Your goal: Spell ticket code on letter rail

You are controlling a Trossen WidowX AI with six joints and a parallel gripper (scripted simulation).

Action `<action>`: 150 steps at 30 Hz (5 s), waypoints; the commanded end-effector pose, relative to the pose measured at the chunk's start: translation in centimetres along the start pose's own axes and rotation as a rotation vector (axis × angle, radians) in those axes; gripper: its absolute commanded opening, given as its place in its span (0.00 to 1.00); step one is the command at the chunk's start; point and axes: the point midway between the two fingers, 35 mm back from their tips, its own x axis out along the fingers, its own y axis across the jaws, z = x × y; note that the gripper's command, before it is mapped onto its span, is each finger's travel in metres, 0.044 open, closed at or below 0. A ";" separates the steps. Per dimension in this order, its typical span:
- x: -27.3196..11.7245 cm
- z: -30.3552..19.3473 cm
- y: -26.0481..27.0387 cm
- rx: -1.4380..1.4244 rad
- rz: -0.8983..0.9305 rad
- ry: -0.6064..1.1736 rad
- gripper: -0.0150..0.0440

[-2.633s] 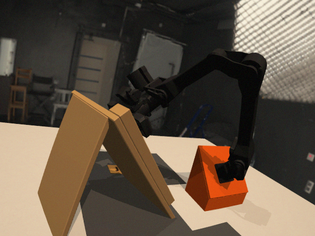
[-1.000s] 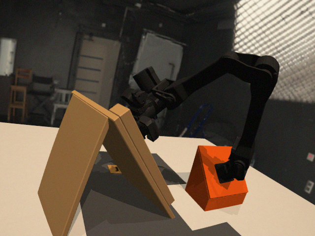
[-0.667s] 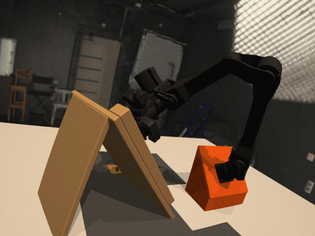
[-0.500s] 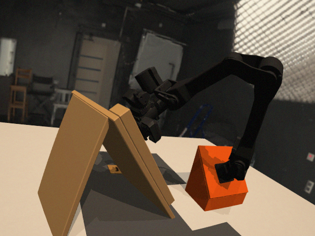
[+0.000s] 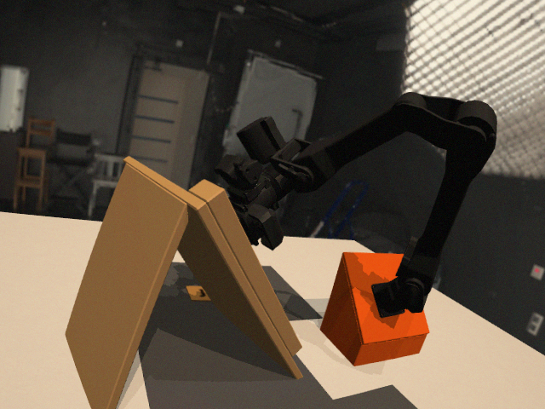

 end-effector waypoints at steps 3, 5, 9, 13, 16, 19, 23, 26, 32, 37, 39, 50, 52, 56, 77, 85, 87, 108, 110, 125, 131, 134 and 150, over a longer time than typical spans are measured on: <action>0.0 0.0 0.3 0.001 -0.004 0.000 0.25; 0.0 0.0 0.4 0.001 -0.004 0.000 0.25; 0.0 0.0 0.6 0.001 -0.004 0.000 0.25; 0.0 0.0 0.9 0.001 -0.004 0.000 0.25; 0.0 0.0 1.0 0.001 -0.004 0.000 0.25; 0.0 0.0 1.2 0.001 -0.003 0.000 0.25; 0.0 0.0 1.4 0.001 -0.003 0.000 0.25; 0.0 0.0 1.6 0.001 -0.003 0.000 0.25; 0.0 0.0 1.9 0.002 -0.003 0.000 0.25; 0.0 0.0 2.2 0.002 -0.003 0.000 0.25; 0.0 0.0 2.3 0.002 -0.003 0.000 0.25; 0.0 0.0 2.9 0.002 -0.003 0.000 0.25; 0.0 0.0 3.0 0.002 -0.003 0.000 0.25; 0.0 0.0 3.2 0.003 -0.003 0.000 0.25; 0.0 0.0 4.4 0.003 -0.003 0.000 0.25; 0.0 0.0 4.8 0.004 -0.003 0.000 0.25; 0.0 0.0 4.9 0.004 -0.003 0.000 0.25; 0.0 0.0 5.9 0.004 -0.002 0.000 0.25; 0.0 0.0 6.0 0.004 -0.002 0.000 0.25; 0.0 0.0 6.8 0.005 -0.002 0.000 0.25; 0.0 0.0 7.1 0.005 -0.002 0.000 0.25; 0.0 0.0 7.2 0.005 -0.002 0.000 0.25; 0.1 0.0 8.0 0.006 -0.002 0.000 0.25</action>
